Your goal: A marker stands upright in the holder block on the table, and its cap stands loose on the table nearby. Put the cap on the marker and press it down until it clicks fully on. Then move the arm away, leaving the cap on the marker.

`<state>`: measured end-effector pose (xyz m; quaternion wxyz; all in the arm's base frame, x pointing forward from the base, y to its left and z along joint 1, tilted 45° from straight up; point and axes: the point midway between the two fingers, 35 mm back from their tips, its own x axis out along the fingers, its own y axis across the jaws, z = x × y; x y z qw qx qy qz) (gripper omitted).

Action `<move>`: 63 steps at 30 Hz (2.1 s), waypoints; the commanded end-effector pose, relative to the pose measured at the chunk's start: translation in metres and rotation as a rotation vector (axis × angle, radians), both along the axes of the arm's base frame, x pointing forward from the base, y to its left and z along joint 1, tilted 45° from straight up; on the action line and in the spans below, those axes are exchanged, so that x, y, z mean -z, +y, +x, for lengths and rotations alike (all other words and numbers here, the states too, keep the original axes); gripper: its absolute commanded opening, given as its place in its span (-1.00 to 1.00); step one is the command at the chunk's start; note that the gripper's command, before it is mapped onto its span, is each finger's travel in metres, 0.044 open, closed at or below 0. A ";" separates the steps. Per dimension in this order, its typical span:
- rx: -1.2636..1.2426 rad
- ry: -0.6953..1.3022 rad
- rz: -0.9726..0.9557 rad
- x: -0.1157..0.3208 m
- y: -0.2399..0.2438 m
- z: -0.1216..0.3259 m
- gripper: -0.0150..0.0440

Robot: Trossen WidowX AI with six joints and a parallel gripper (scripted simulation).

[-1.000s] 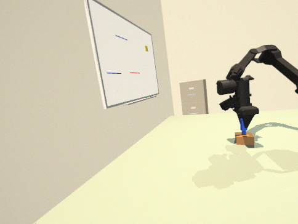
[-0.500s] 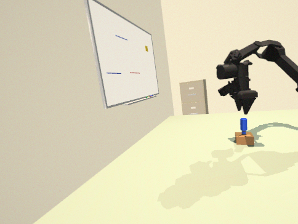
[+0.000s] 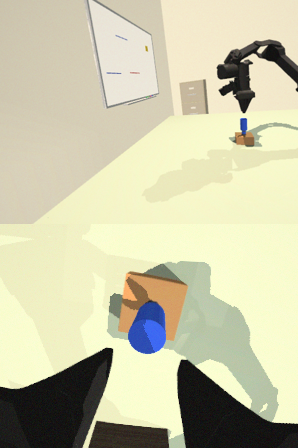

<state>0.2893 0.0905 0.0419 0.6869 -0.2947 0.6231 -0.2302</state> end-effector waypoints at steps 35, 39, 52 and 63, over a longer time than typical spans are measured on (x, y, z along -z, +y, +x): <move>0.011 -0.011 0.000 0.018 -0.017 0.003 -0.49; 0.011 -0.011 0.000 0.022 -0.020 0.004 -0.49; 0.008 -0.019 0.008 0.027 -0.023 0.006 -0.49; 0.006 -0.006 0.014 -0.014 0.018 0.000 -0.49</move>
